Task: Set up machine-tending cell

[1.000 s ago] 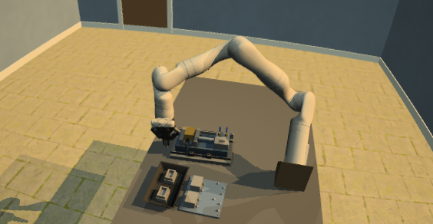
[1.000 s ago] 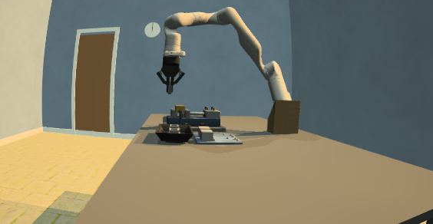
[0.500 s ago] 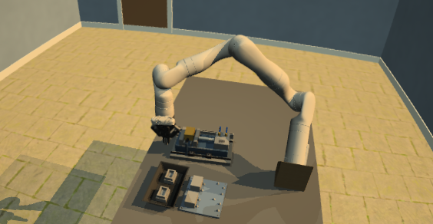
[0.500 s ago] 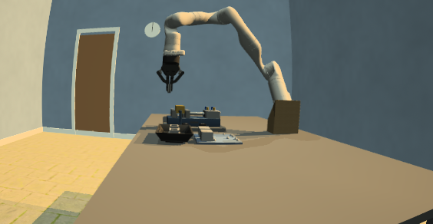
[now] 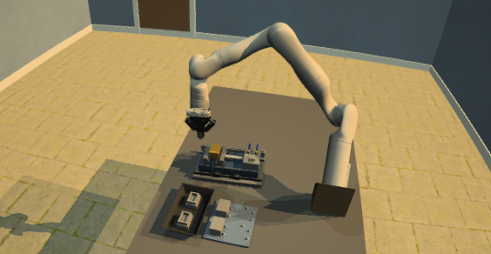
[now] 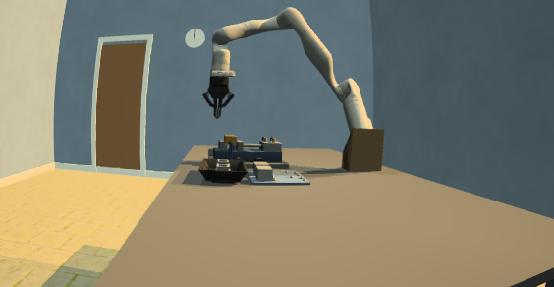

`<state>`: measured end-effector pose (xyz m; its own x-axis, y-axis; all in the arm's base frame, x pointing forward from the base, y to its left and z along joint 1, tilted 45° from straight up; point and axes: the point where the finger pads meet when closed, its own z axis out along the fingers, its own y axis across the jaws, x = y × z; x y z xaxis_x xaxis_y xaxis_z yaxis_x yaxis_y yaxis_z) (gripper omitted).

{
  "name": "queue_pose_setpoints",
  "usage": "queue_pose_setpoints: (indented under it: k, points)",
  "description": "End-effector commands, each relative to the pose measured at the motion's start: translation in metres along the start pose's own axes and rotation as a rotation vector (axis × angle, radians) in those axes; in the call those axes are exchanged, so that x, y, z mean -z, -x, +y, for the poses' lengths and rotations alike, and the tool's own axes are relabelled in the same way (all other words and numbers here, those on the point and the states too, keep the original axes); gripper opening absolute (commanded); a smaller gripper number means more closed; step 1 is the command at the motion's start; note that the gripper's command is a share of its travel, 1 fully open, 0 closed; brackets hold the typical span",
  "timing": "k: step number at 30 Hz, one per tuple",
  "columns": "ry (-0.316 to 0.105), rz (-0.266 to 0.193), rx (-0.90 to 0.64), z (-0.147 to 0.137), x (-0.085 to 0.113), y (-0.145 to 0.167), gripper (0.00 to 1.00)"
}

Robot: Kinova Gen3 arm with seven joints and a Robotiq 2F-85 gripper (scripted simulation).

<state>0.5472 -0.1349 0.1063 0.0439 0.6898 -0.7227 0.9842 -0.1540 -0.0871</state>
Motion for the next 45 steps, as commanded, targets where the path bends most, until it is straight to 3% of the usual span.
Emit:
queue_pose_setpoints:
  k: [1,7,10,45]
  points:
    - [0.01,0.022,-0.017,-0.007,0.008,0.032,0.0]
    - [0.005,0.026,-0.014,-0.034,0.0,0.097,0.0]
    - [0.003,0.028,-0.013,-0.042,-0.002,0.112,0.0]
    - [0.003,0.028,-0.013,-0.042,-0.002,0.114,0.0]
